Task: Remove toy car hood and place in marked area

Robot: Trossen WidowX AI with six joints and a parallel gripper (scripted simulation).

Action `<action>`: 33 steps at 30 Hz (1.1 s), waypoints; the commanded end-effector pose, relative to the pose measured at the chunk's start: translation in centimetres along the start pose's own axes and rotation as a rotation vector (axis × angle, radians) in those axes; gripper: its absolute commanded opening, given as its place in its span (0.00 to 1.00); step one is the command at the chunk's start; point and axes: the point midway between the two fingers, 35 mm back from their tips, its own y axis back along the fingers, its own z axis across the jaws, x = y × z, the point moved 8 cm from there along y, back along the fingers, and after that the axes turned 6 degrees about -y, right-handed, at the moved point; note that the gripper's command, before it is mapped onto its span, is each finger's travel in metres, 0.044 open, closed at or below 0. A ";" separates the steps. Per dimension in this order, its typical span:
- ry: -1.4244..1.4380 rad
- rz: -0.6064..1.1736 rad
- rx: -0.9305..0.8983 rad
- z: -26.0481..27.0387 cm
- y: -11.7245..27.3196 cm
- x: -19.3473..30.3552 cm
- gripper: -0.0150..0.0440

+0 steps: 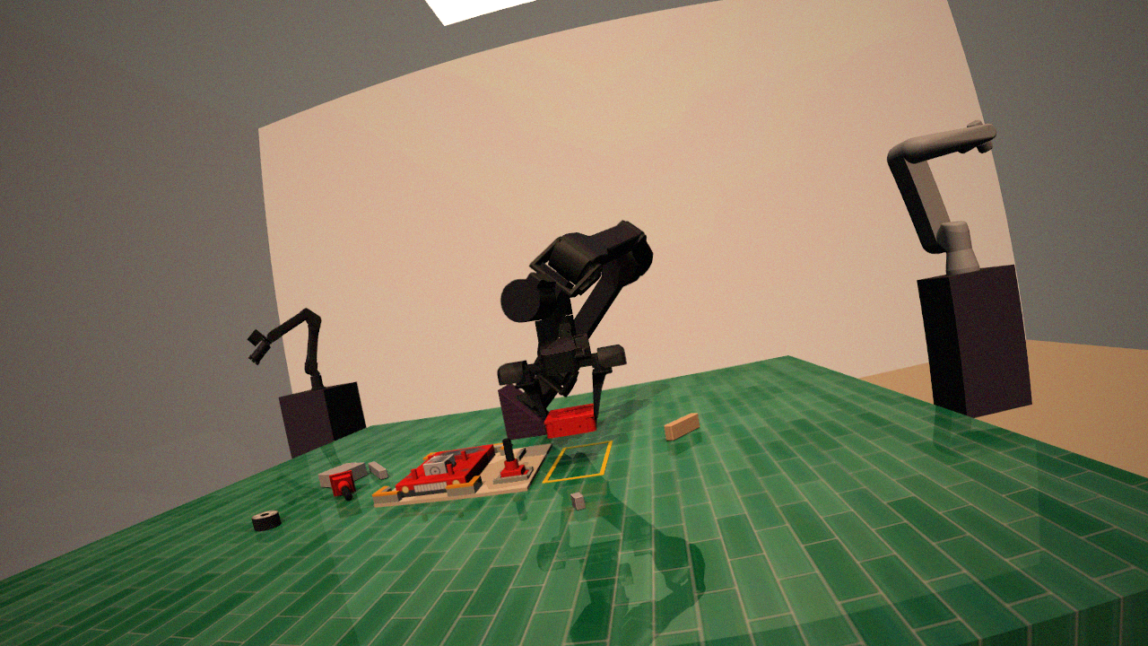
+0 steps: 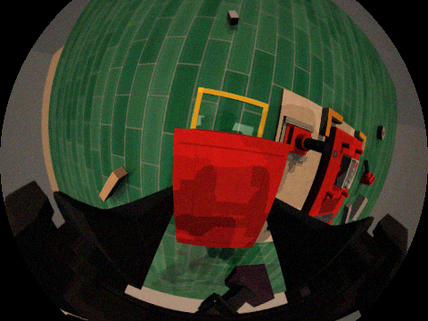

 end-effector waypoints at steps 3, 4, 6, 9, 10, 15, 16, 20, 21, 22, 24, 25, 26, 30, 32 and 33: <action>-0.004 -0.001 -0.005 0.0 -0.4 0.1 0.25; -0.004 -0.001 -0.005 0.0 -0.5 0.1 0.25; -0.004 -0.001 -0.005 0.0 -0.6 0.1 0.25; -0.004 -0.001 -0.005 0.0 -0.8 0.1 0.25; -0.004 -0.001 -0.006 0.0 -0.9 0.1 0.25; -0.004 -0.001 -0.006 0.0 -1.2 0.1 0.25; -0.004 -0.001 -0.006 0.0 -1.3 0.1 0.25; -0.004 -0.001 -0.007 0.1 -1.6 0.1 0.25; -0.004 -0.001 -0.007 0.1 -1.7 0.1 0.25; -0.004 -0.001 -0.007 0.1 -1.7 0.1 0.25; -0.004 -0.001 -0.007 0.1 -1.9 0.2 0.25; -0.004 -0.001 -0.007 0.1 -1.9 0.2 0.25; -0.004 -0.001 -0.007 0.1 -2.0 0.2 0.25; -0.004 -0.001 -0.008 0.1 -2.3 0.2 0.25; -0.004 -0.001 -0.008 0.1 -2.4 0.2 0.25; -0.004 -0.001 -0.008 0.1 -2.5 0.2 0.25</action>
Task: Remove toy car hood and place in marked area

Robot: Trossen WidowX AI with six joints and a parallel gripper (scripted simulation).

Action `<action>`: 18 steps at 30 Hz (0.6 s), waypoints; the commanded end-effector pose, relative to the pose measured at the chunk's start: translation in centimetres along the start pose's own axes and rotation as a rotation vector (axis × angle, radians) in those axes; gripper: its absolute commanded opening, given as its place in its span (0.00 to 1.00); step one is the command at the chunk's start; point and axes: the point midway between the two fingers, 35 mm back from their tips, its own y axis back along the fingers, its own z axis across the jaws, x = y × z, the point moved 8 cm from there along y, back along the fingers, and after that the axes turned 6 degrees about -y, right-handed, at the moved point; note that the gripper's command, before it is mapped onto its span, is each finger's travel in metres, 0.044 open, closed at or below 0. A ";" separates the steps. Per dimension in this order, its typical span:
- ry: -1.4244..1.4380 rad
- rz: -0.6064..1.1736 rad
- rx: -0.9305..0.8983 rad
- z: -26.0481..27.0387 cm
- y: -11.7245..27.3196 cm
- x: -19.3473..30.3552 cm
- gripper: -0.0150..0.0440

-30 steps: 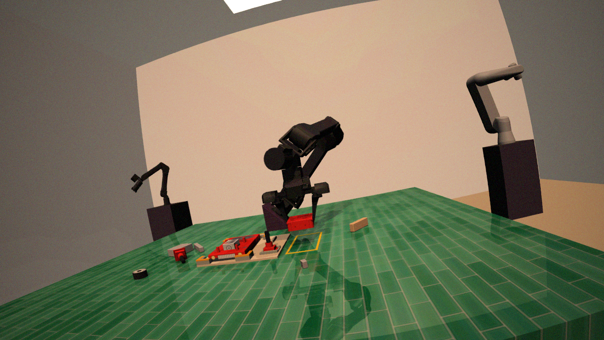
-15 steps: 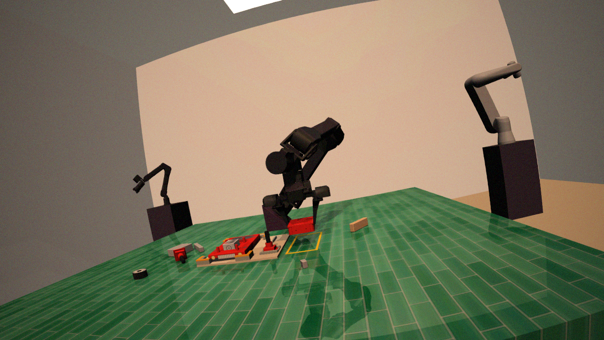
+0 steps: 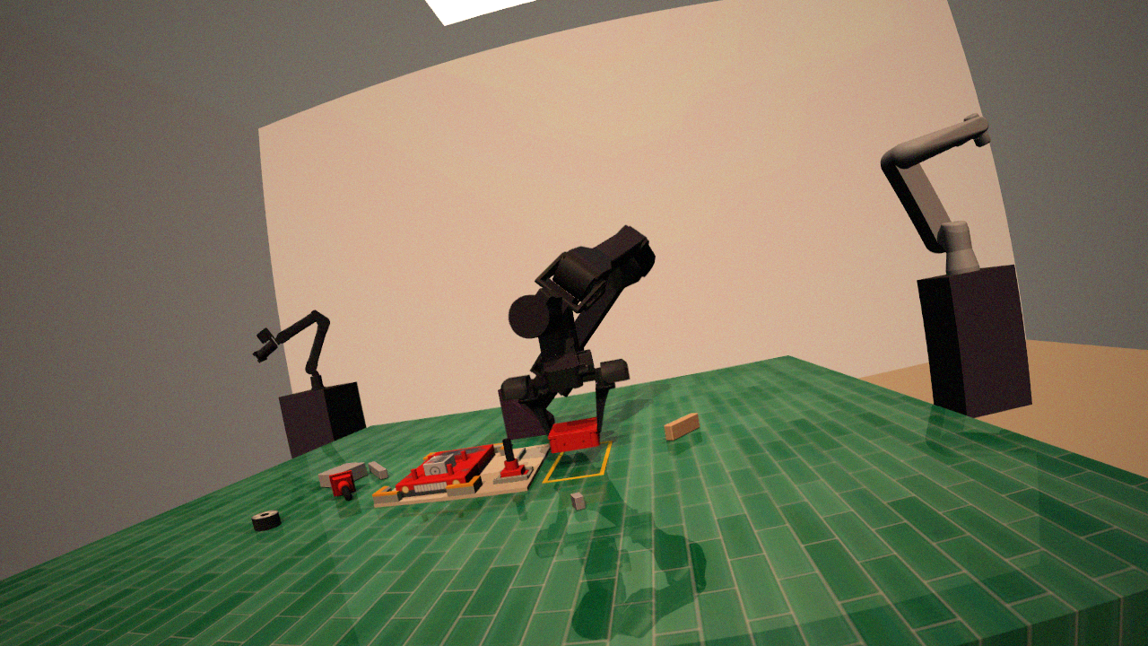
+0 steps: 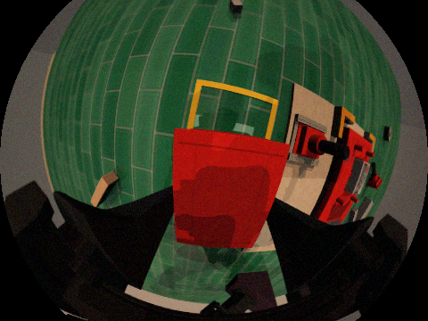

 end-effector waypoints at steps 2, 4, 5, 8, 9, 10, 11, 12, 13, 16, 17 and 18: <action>-0.004 -0.001 -0.005 0.0 -0.4 0.1 0.25; -0.004 -0.001 -0.006 0.0 -0.5 0.1 0.25; -0.004 -0.001 -0.006 0.0 -0.6 0.1 0.25; -0.004 0.000 -0.006 0.0 -0.8 0.1 0.25; -0.004 0.000 -0.007 0.0 -0.8 0.1 0.25; -0.004 0.000 -0.007 0.0 -0.8 0.2 0.25; -0.004 0.000 -0.007 0.0 -0.9 0.2 0.25; -0.004 0.000 -0.007 0.0 -0.9 0.2 0.25; -0.004 0.000 -0.007 0.0 -0.9 0.2 0.25; -0.004 0.000 -0.007 0.0 -1.0 0.1 0.25; -0.004 0.000 -0.007 0.0 -1.1 0.1 0.25; -0.004 0.000 -0.007 0.0 -1.1 0.1 0.25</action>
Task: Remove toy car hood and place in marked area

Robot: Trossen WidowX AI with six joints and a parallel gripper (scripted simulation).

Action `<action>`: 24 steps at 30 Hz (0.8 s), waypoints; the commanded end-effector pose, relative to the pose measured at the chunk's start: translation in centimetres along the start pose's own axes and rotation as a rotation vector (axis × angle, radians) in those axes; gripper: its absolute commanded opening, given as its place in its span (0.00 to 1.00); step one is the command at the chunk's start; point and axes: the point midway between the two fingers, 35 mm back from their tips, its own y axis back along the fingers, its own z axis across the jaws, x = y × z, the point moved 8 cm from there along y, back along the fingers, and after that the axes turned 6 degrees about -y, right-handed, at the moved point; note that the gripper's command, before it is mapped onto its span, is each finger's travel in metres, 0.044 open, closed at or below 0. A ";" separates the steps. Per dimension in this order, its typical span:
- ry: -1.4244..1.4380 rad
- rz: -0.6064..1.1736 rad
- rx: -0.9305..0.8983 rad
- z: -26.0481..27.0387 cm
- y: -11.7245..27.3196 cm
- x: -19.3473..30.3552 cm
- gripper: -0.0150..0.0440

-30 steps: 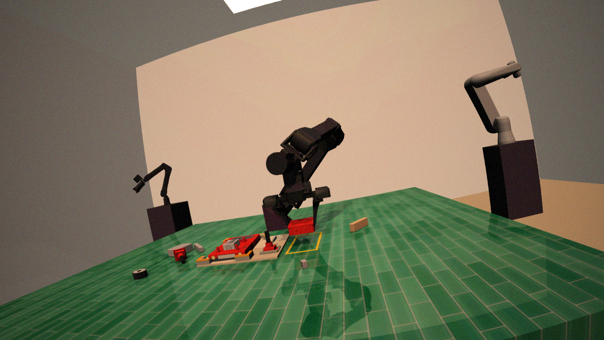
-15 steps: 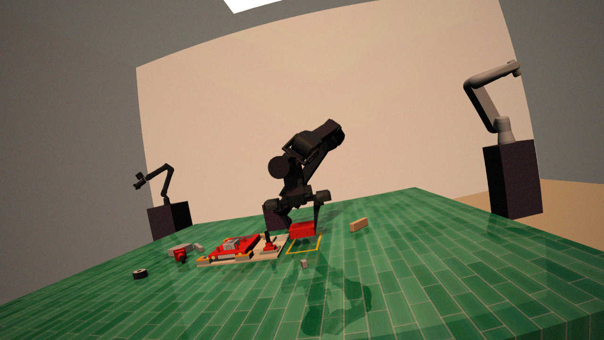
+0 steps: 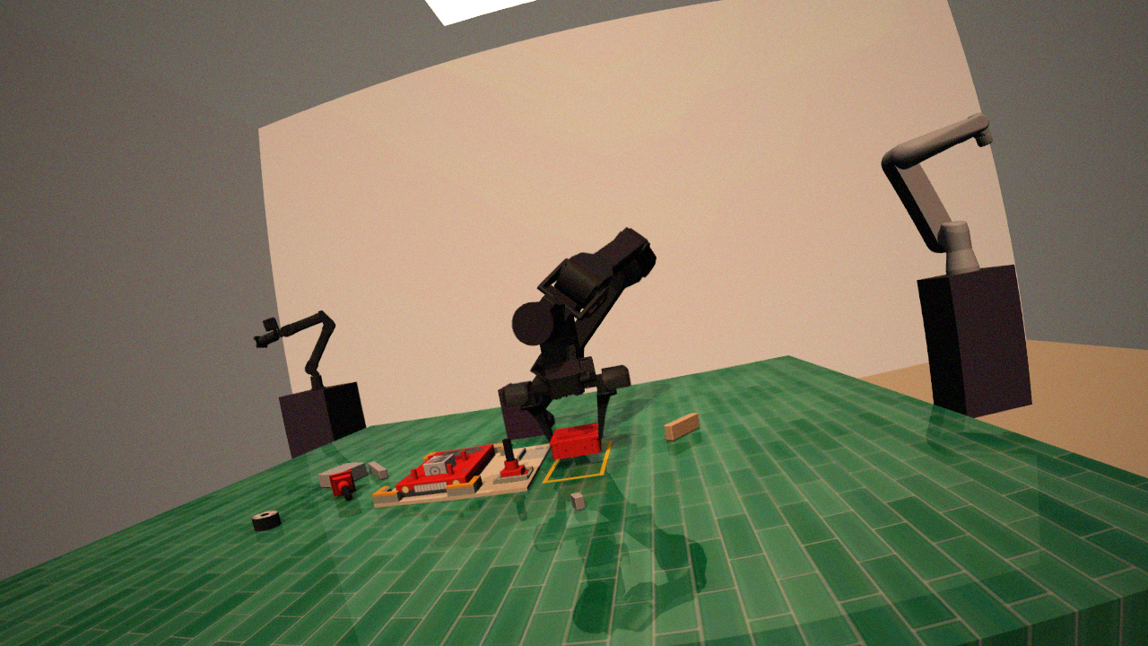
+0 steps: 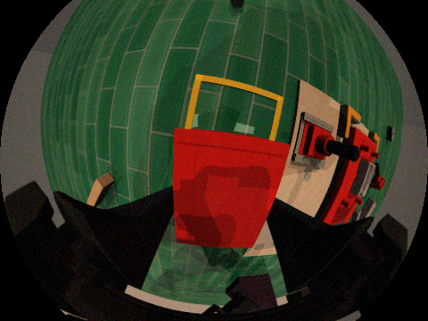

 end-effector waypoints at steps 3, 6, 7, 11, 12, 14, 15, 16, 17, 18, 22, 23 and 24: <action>-0.003 -0.002 -0.005 0.0 -0.3 0.0 0.25; -0.003 -0.002 -0.005 0.0 -0.4 0.0 0.25; -0.003 -0.002 -0.005 0.0 -0.5 0.0 0.25; -0.003 -0.002 -0.005 0.0 -0.7 0.0 0.25; -0.003 -0.002 -0.005 0.0 -0.7 0.0 0.25; -0.003 -0.002 -0.005 0.0 -0.8 0.0 0.25; -0.003 -0.002 -0.005 0.0 -0.9 0.0 0.25; -0.003 -0.002 -0.005 0.0 -0.9 0.0 0.25; -0.003 -0.002 -0.005 0.0 -1.0 0.0 0.25; -0.003 -0.002 -0.005 0.0 -1.0 0.0 0.25; -0.003 -0.002 -0.005 0.0 -1.2 0.0 0.25; -0.003 -0.002 -0.005 0.0 -1.3 0.0 0.25; -0.003 -0.002 -0.005 0.0 -1.3 0.0 0.25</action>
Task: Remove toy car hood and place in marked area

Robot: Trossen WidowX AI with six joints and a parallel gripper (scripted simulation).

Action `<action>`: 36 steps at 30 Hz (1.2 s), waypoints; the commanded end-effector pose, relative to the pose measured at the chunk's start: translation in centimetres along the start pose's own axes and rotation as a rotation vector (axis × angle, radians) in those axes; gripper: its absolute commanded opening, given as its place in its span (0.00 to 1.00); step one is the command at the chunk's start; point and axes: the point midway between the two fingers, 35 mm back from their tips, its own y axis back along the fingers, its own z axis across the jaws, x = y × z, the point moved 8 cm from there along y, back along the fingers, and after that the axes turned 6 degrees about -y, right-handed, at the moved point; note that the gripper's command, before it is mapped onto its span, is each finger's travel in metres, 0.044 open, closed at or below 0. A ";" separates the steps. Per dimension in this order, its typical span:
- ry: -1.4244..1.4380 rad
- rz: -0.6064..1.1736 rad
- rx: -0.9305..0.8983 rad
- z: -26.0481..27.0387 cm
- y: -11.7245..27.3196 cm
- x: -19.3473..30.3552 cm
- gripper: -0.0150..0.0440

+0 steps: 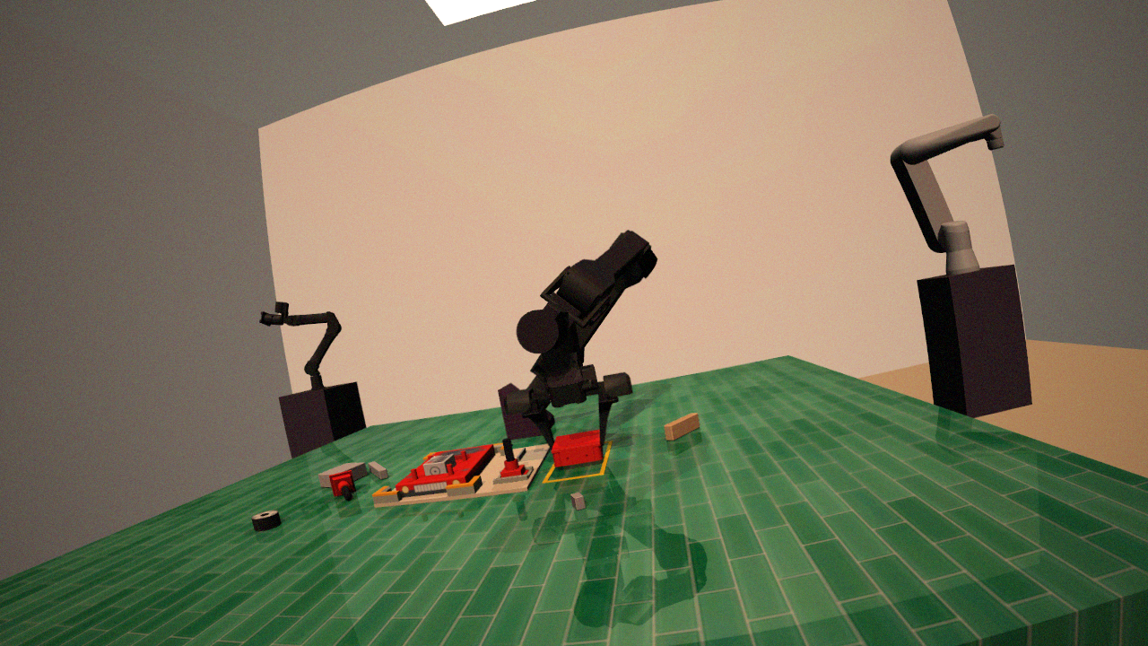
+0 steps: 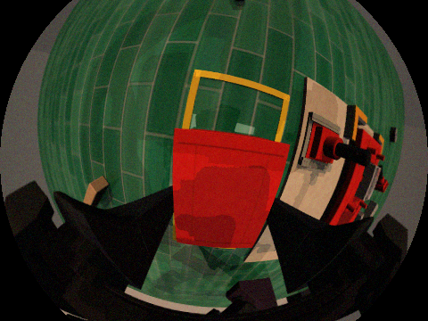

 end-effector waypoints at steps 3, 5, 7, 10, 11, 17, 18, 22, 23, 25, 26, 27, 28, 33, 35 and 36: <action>-0.005 0.000 -0.005 0.0 -0.3 0.0 0.25; -0.005 0.000 -0.005 0.0 -0.4 0.0 0.25; -0.005 0.000 -0.005 0.0 -0.5 0.0 0.25; -0.005 0.000 -0.005 0.0 -0.7 0.0 0.25; -0.005 0.000 -0.005 0.0 -0.7 0.0 0.25; 0.001 0.000 0.000 0.0 -0.6 0.0 0.48; 0.001 0.000 0.000 0.0 -0.6 0.0 0.52; 0.001 0.000 0.000 0.0 -0.6 0.0 0.70; 0.001 0.000 0.000 0.0 -0.6 0.0 0.74; 0.001 0.000 0.000 0.0 -0.6 0.0 0.83; 0.001 0.000 0.000 0.0 -0.6 0.0 0.88; 0.001 0.000 0.000 0.0 -0.6 0.0 0.92; 0.001 0.000 0.000 0.0 -0.6 0.0 0.97; 0.000 -0.001 0.001 -0.1 1.8 -0.2 1.00; -0.001 0.000 -0.001 -0.2 3.8 -0.2 1.00; -0.001 0.000 -0.002 -0.2 4.9 -0.2 1.00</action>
